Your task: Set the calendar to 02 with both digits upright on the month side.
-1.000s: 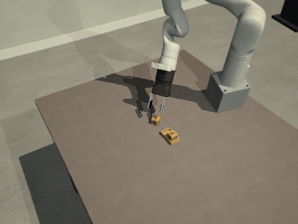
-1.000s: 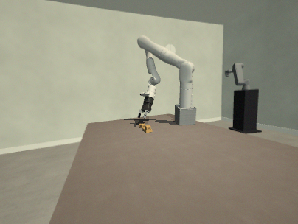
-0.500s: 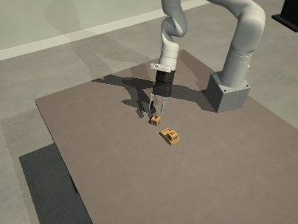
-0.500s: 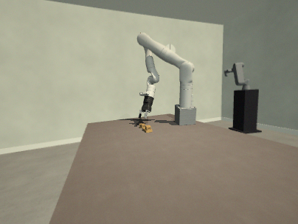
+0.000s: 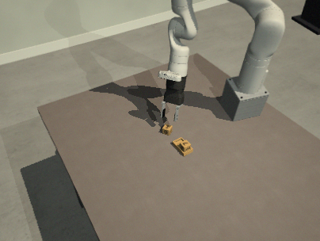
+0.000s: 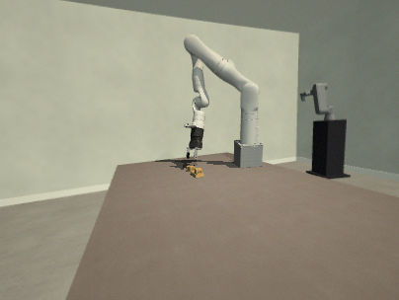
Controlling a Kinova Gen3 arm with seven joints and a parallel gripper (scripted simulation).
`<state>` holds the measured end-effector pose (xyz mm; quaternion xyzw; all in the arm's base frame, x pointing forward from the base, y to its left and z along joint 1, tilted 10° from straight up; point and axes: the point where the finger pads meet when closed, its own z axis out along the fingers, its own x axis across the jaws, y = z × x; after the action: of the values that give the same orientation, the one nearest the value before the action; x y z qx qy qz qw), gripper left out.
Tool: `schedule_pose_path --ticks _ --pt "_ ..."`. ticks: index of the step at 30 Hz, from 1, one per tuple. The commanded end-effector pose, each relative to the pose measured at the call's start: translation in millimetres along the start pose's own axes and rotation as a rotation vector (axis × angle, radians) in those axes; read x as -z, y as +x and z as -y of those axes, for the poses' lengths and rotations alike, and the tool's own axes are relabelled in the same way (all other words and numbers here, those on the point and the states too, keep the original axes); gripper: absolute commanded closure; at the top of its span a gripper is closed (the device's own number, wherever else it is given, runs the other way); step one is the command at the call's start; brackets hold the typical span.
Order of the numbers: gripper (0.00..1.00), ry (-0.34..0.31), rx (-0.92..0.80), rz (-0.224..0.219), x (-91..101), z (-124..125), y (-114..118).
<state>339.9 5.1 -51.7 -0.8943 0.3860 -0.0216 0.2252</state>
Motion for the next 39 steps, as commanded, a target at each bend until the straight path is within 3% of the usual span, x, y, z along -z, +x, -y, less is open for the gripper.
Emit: schedule_pose_path --ticks 1,39 --pt "0.0 -0.027 0.011 -0.014 3.3 8.7 5.0" --pt "0.0 -0.089 0.011 -0.035 3.3 10.0 12.0"
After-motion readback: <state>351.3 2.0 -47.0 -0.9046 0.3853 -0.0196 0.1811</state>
